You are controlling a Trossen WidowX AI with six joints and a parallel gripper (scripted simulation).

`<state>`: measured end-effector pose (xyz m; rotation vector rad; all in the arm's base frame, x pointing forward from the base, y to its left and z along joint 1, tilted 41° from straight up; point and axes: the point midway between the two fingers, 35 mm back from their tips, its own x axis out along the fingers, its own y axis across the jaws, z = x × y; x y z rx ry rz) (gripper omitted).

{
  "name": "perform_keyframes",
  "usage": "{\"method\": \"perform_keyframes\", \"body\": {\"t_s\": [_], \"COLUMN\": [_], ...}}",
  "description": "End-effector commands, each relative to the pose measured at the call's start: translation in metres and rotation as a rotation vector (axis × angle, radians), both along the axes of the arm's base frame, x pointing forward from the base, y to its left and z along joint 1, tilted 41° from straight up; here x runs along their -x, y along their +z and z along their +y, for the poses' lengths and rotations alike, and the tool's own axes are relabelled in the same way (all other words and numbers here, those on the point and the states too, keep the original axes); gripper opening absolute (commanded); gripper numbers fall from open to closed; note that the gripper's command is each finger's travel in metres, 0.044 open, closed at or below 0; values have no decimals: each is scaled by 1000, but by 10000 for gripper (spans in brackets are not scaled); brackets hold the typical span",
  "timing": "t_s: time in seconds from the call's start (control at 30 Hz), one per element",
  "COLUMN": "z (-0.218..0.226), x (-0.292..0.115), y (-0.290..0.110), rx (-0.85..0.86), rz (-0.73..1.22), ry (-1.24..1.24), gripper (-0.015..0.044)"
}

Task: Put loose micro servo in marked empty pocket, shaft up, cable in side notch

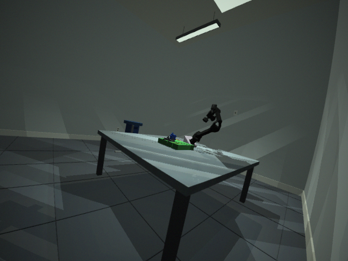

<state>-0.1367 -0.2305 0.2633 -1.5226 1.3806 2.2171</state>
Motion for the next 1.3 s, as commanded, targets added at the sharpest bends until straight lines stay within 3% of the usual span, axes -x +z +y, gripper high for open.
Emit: {"method": "perform_keyframes", "body": {"t_s": [0.0, 0.67, 1.27], "z": [-11, -41, -60], "x": [-12, -60, -123], "y": [-10, -41, -78], "rx": [-56, -243, -464], "rz": [-7, 8, 39], "ry": [104, 496, 1021], "gripper": [440, 440, 440]}}
